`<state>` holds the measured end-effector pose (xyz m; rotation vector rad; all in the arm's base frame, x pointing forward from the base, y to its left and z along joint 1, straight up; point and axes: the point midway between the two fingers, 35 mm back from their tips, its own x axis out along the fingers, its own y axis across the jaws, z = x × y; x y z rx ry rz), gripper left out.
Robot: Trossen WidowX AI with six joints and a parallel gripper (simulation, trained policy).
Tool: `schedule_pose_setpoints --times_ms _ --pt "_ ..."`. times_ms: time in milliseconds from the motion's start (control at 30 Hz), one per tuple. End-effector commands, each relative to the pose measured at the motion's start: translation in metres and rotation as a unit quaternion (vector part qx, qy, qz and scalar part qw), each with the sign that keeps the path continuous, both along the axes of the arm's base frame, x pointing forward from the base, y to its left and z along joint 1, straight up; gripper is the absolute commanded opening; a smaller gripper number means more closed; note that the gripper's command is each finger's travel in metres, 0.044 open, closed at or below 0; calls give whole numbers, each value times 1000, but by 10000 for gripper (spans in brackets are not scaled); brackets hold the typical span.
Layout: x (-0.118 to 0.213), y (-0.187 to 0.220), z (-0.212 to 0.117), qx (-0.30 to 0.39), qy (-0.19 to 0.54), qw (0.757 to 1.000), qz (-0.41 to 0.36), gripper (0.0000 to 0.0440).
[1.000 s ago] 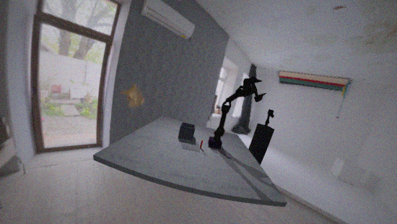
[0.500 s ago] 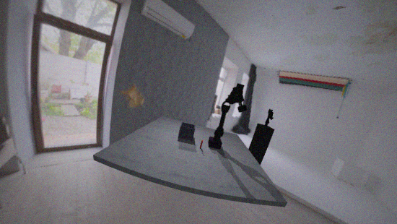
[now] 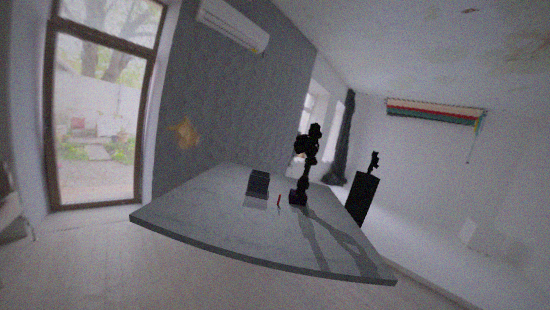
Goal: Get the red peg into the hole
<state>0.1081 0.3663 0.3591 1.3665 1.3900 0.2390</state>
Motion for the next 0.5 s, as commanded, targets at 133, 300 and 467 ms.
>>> schedule_pose_setpoints --times_ms 133,300,467 --pt "45 -43 -57 -114 20 991 -59 440" --pt "64 -75 -91 -182 46 978 -86 440" --pt "73 -105 -119 -239 78 963 -103 440"
